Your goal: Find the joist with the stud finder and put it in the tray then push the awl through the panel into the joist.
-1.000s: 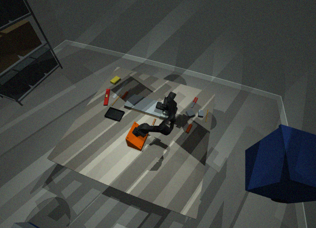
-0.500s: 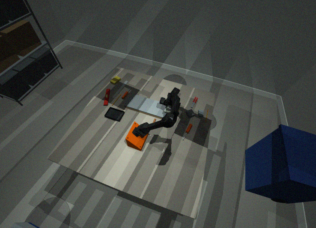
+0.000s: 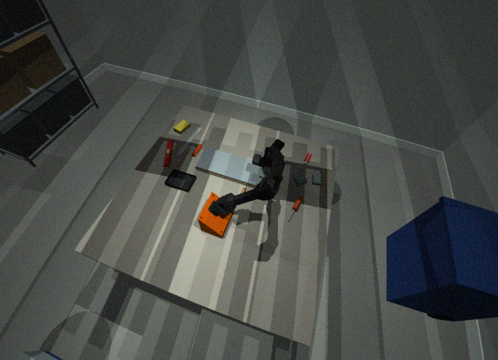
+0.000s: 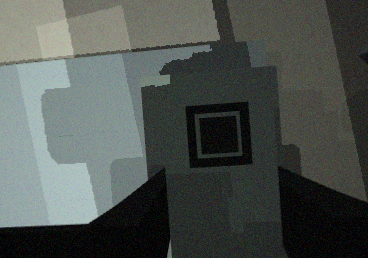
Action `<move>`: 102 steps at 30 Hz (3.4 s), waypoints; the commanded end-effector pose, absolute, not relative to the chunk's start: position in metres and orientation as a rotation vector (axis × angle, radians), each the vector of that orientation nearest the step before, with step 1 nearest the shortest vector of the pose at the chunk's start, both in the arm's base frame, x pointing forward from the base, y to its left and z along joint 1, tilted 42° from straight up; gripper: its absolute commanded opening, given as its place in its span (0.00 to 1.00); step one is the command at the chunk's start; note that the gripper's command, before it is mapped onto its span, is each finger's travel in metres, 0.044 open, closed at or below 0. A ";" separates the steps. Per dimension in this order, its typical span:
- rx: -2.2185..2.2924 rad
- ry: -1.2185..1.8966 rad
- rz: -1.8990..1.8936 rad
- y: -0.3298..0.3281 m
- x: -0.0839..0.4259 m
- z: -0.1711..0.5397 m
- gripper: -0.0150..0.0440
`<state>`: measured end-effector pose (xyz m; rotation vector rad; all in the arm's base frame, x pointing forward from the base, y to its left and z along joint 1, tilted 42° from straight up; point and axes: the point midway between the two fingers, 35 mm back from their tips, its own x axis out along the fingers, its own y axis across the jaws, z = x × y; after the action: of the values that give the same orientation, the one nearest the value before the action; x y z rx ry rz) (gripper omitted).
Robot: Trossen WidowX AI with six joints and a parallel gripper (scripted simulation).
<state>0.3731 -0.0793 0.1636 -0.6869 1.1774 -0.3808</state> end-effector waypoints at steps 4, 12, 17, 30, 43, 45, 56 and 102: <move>-0.690 1.178 -0.370 -0.087 0.375 0.151 0.25; -0.691 1.178 -0.371 -0.098 0.377 0.140 0.25; -0.692 1.177 -0.372 -0.104 0.377 0.133 0.25; -0.694 1.177 -0.373 -0.116 0.378 0.121 0.25; -0.694 1.177 -0.372 -0.113 0.377 0.110 0.25; -0.693 1.177 -0.372 -0.110 0.377 0.108 0.25; -0.693 1.178 -0.371 -0.098 0.375 0.097 0.25; -0.689 1.180 -0.368 -0.045 0.369 0.049 0.25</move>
<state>0.3703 -0.0523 0.0561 -0.6892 1.1753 -0.3780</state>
